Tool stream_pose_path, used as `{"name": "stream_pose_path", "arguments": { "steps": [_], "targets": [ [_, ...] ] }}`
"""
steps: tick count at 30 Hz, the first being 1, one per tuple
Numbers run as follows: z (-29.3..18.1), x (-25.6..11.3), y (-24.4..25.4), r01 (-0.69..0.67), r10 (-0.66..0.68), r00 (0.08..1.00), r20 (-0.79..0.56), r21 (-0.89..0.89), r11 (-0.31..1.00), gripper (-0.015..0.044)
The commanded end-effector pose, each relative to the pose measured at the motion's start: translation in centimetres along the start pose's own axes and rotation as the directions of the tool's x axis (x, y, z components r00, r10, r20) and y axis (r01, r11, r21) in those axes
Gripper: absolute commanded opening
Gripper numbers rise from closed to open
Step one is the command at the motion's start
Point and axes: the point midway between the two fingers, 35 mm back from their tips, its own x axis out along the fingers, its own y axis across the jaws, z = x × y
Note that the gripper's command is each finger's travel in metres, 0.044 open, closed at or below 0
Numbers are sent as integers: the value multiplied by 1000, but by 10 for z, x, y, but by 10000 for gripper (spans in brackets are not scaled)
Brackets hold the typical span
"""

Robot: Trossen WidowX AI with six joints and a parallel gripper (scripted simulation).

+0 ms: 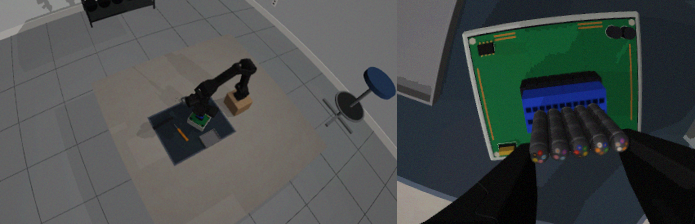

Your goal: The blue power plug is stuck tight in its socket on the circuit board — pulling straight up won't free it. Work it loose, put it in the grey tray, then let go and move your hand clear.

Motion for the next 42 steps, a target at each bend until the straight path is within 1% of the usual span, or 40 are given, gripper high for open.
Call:
{"name": "stream_pose_path", "arguments": {
  "steps": [1,7,16,17,21,32,36,42],
  "targets": [
    [0,-7,2,13,-13,1000,22,2,1000,0],
    [0,9,1,13,-13,1000,22,2,1000,0],
    [0,9,1,13,-13,1000,22,2,1000,236],
    [0,9,1,13,-13,1000,22,2,1000,249],
    [0,9,1,13,-13,1000,22,2,1000,249],
    [1,27,1,13,-13,1000,22,2,1000,249],
    [1,27,1,13,-13,1000,22,2,1000,249],
    [1,27,1,13,-13,1000,22,2,1000,92]
  ]
}}
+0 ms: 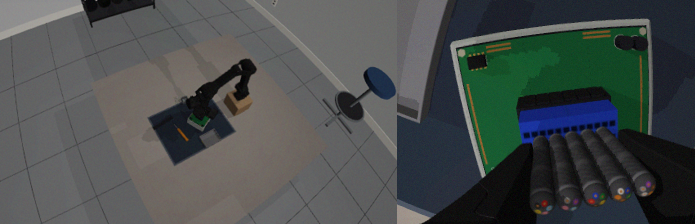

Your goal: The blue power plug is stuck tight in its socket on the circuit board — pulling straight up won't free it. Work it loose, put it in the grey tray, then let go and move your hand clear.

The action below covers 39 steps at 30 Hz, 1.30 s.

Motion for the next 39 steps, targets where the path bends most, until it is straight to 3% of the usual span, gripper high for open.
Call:
{"name": "stream_pose_path", "arguments": {
  "steps": [1,4,17,25,34,39],
  "targets": [
    [0,0,0,-2,2,1000,0,3,1000,66],
    [0,0,0,-2,2,1000,0,3,1000,0],
    [0,-8,1,1,-1,1000,0,3,1000,0],
    [0,-15,8,86,-86,996,0,3,996,0],
    [0,-16,-10,-119,119,993,1,3,993,0],
    [0,-17,-10,-119,119,993,0,3,993,0]
  ]
}}
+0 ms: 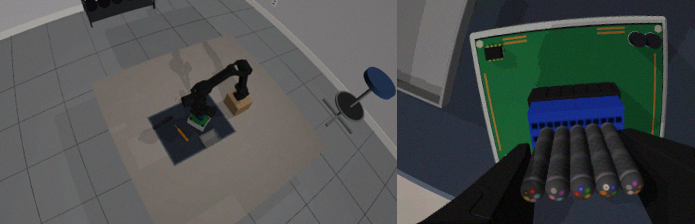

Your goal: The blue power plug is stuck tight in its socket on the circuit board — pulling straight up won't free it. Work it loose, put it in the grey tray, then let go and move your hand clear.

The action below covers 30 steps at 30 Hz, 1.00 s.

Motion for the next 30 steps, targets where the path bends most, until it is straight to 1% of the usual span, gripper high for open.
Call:
{"name": "stream_pose_path", "arguments": {
  "steps": [1,8,12,16,24,27,30],
  "targets": [
    [-1,-11,-2,33,-34,999,18,14,999,0],
    [-1,-11,15,222,-223,975,16,17,975,0],
    [-1,-12,19,266,-266,964,15,18,964,0],
    [-1,-14,15,214,-214,977,16,17,977,0],
    [-1,-18,-3,10,-10,1000,18,13,1000,0],
    [-1,-19,-4,-3,2,1000,18,13,1000,0],
    [-1,-19,0,41,-41,999,18,14,999,0]
  ]
}}
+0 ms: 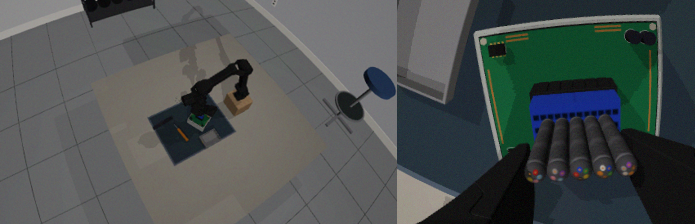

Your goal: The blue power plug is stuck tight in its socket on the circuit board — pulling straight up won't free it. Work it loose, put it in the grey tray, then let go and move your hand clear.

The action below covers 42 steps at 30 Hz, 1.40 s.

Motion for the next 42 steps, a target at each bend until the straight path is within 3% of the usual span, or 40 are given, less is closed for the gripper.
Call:
{"name": "stream_pose_path", "arguments": {
  "steps": [1,10,24,32,42],
  "targets": [
    [0,-11,1,63,-63,998,18,13,998,0],
    [0,-12,19,263,-263,965,15,16,965,0],
    [-1,-19,-4,-6,5,1000,18,11,1000,0],
    [0,-20,8,129,-129,991,17,14,992,0],
    [-1,-29,9,129,-129,991,17,14,992,0]
  ]
}}
